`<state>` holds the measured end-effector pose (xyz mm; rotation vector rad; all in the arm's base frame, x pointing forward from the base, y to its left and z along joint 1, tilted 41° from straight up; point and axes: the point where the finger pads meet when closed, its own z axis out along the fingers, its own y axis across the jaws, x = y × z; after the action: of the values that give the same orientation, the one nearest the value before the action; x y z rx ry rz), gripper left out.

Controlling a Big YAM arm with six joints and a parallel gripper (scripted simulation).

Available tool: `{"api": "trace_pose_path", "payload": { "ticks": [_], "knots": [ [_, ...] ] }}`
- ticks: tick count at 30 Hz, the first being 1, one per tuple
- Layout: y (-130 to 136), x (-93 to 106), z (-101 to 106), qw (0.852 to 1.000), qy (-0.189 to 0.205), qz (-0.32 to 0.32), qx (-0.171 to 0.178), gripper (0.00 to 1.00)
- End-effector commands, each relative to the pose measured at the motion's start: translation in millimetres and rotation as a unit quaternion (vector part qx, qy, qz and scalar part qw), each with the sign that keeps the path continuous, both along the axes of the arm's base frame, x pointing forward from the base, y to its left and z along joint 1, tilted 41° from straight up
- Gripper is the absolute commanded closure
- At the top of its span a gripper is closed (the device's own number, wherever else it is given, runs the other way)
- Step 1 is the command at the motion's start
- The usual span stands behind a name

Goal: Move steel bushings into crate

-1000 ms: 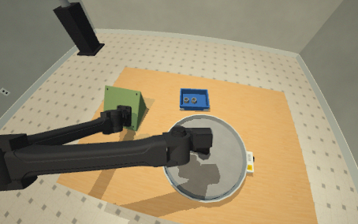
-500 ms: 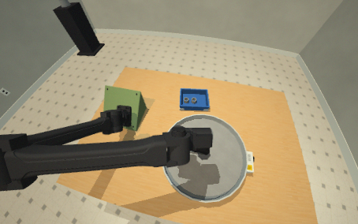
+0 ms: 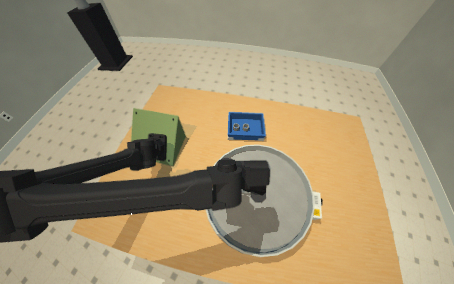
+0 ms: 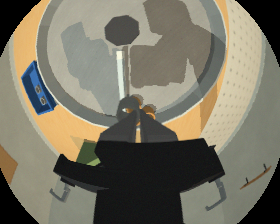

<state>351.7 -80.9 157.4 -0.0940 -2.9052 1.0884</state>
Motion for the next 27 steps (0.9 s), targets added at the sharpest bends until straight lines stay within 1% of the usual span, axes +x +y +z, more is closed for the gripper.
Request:
{"api": "trace_pose_path", "payload": {
  "ticks": [1,6,10,12,17,27],
  "knots": [
    [12.9,10.1,-2.0,1.000,-0.008,0.003,0.002,1.00],
    [33.7,28.0,-11.3,1.000,-0.027,0.003,0.005,1.00],
    [58.1,36.3,-32.3,1.000,-0.028,0.003,0.007,1.00],
    [58.1,36.3,-32.3,1.000,-0.028,0.003,0.007,1.00],
    [96.9,48.5,-66.5,1.000,-0.027,0.003,0.009,1.00],
    [185.2,73.7,-144.7,1.000,-0.021,0.004,0.010,1.00]
  ]
}}
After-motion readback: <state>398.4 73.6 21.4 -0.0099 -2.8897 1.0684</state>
